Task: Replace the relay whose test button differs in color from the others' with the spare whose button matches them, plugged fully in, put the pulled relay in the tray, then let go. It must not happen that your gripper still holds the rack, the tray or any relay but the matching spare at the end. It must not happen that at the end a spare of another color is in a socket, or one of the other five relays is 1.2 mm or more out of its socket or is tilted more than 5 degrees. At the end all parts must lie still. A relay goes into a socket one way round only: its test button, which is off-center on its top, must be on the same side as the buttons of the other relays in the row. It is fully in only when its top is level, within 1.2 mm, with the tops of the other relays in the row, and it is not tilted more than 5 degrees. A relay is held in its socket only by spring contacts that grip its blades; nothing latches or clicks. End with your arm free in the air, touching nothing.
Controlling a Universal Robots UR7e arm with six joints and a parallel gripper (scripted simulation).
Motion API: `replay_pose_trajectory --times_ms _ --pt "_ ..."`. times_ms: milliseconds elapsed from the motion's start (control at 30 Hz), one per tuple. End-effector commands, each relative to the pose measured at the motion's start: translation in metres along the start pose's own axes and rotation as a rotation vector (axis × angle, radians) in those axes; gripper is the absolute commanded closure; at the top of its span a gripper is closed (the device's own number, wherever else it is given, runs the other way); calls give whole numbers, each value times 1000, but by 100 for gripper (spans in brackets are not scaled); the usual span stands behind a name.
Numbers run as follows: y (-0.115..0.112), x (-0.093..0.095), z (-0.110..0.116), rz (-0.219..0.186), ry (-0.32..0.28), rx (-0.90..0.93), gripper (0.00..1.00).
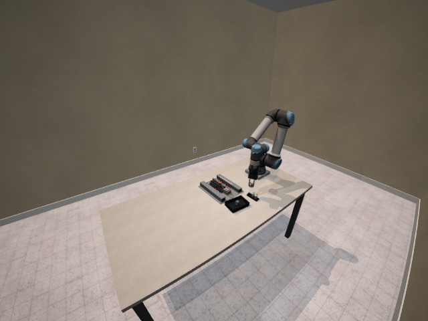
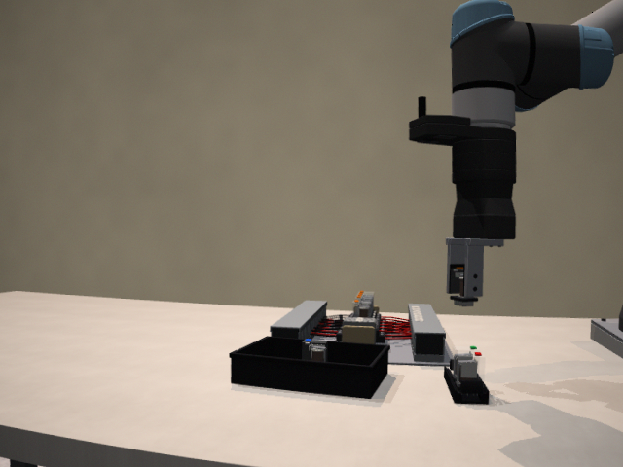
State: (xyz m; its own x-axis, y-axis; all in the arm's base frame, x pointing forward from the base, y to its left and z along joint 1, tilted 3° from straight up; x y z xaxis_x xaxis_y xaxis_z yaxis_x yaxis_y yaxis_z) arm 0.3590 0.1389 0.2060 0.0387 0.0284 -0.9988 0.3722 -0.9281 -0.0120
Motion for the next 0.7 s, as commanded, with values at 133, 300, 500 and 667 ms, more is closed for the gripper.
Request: replay_pose_trajectory --times_ms 133,300,500,667 --pt "0 0 0 0 1 -224 100" --pt "0 0 0 0 1 -224 100" --pt "0 0 0 0 1 -241 100" --pt "0 0 0 0 1 -324 100"
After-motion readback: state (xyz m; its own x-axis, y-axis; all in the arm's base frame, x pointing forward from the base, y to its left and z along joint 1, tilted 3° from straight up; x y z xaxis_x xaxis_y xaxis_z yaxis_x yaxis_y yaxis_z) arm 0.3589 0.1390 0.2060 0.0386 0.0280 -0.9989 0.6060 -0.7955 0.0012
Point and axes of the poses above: the point where the finger pads meet when closed, its own x axis out along the fingers, its own y axis across the jaws, z = x × y, the point moved 10 cm from there along -x, back along the fingers, and after that the axes turned 2 degrees about -x, right-handed, at the moved point
